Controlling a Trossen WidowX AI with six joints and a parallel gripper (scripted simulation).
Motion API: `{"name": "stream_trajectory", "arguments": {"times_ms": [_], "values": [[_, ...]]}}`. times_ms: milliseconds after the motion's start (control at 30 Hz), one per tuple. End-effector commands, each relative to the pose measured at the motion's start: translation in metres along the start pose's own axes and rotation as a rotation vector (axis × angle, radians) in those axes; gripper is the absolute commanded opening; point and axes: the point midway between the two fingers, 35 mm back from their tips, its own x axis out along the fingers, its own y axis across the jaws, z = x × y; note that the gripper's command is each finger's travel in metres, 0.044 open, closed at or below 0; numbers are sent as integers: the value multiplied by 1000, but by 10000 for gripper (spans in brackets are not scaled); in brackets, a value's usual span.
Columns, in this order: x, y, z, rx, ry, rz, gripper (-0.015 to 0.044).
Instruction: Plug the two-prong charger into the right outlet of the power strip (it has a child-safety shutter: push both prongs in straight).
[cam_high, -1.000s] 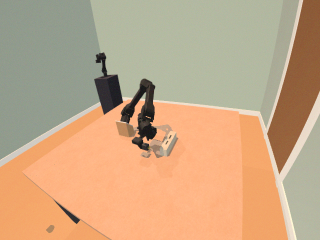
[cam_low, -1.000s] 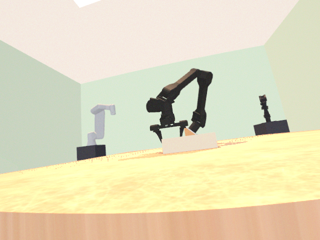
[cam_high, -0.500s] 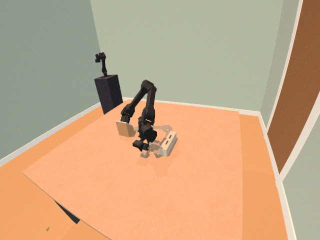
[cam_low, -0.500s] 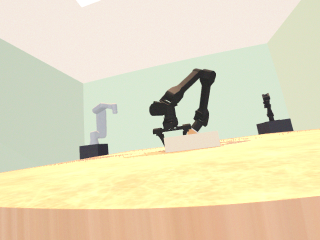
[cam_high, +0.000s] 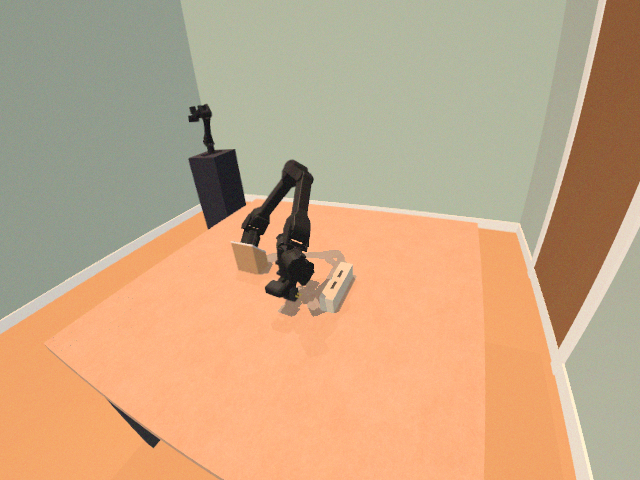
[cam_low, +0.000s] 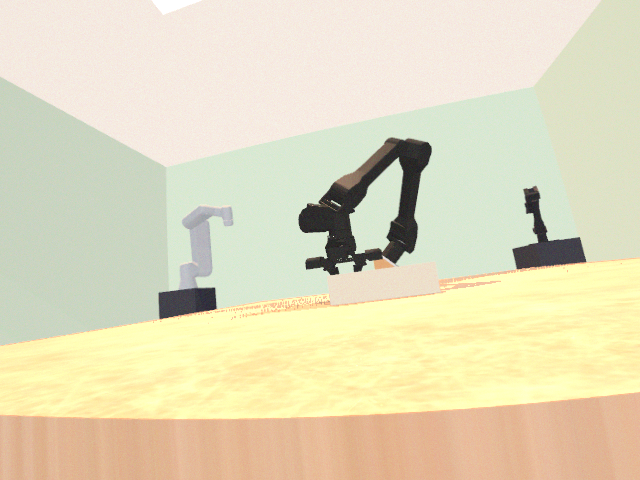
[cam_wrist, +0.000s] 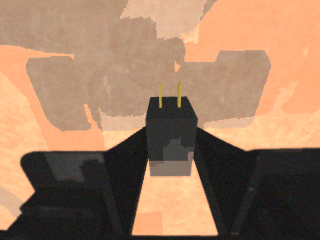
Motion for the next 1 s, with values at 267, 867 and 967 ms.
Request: {"name": "stream_trajectory", "arguments": {"times_ms": [267, 867, 967], "values": [[-13, -1, 0, 1, -2, -1, 0], [-46, 9, -6, -3, -1, -2, 0], [-42, 13, -2, -9, -1, -3, 0]]}}
